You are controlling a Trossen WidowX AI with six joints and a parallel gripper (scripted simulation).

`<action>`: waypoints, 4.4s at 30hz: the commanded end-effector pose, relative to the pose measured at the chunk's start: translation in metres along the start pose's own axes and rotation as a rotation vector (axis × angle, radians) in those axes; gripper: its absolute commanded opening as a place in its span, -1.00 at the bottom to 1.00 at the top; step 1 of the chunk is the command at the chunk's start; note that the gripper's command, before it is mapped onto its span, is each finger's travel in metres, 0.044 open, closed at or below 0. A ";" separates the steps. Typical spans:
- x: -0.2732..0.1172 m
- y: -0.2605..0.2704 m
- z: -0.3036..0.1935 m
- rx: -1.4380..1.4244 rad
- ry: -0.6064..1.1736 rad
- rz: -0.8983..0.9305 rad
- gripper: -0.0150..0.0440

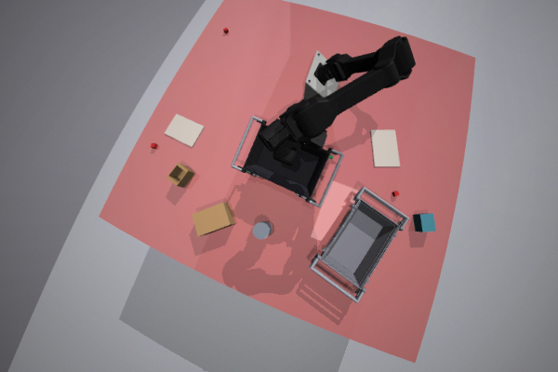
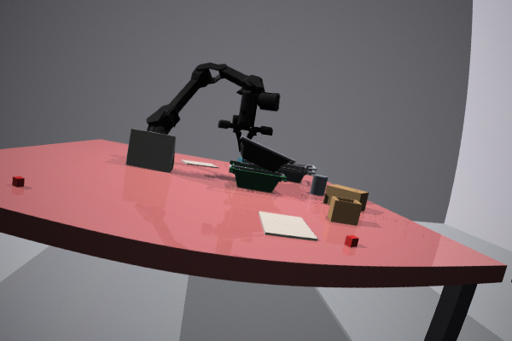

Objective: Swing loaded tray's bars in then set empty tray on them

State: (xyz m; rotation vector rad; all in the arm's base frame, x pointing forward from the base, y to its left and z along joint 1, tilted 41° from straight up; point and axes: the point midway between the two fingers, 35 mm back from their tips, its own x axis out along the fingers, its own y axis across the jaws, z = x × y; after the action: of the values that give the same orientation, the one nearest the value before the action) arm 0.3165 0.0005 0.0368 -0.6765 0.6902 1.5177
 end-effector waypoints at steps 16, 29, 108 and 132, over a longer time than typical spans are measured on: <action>0.006 0.004 0.002 -0.001 0.002 0.025 -0.49; 0.005 0.003 0.001 0.000 0.001 0.010 -0.49; 0.020 0.010 0.002 -0.001 0.001 0.025 -0.49; 0.020 0.010 0.002 -0.001 0.001 0.025 -0.49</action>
State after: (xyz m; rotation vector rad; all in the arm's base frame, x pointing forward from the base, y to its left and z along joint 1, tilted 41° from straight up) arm 0.3103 0.0084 0.0270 -0.6791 0.6872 1.5136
